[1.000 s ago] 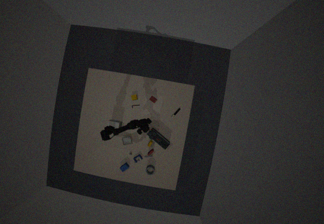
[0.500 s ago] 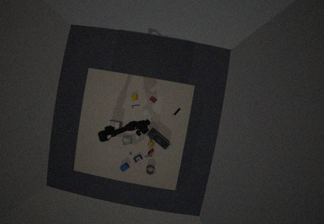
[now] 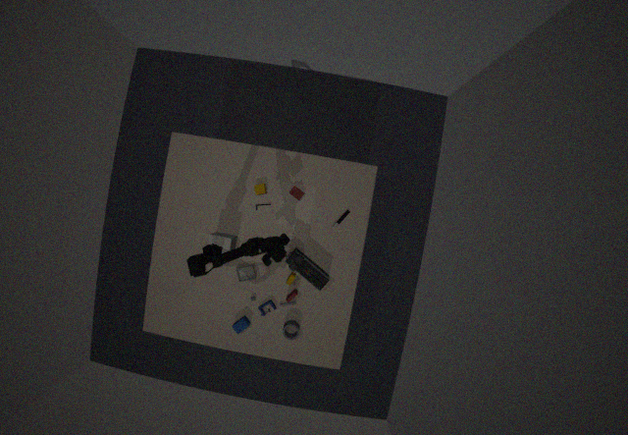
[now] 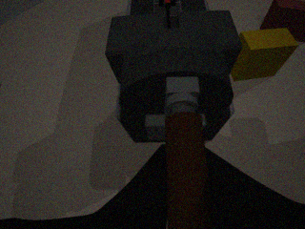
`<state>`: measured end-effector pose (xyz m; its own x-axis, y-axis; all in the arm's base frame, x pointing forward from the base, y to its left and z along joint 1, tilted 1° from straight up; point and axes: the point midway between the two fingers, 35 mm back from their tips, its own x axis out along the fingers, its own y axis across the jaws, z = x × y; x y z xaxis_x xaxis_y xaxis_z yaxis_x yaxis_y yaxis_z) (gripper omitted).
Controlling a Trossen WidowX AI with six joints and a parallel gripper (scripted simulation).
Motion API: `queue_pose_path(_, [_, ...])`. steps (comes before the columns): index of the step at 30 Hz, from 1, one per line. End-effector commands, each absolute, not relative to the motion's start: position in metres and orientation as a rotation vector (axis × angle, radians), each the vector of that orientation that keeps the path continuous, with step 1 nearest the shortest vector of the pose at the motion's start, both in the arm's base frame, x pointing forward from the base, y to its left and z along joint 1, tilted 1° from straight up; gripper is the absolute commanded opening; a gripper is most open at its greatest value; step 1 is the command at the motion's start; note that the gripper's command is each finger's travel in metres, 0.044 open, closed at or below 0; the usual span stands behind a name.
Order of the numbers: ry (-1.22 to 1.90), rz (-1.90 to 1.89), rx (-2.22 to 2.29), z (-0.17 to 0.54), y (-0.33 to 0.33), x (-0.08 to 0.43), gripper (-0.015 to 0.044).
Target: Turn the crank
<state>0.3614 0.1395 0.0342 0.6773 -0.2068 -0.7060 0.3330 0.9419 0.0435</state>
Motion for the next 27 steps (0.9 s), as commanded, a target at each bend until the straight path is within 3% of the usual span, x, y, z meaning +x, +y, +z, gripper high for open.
queue_pose_path(1, [0.768, -0.32, 0.163, 0.0333, 0.1307, 0.3581, 0.0])
queue_pose_path(27, [0.768, -0.32, 0.163, 0.0283, 0.1237, 0.3554, 0.0])
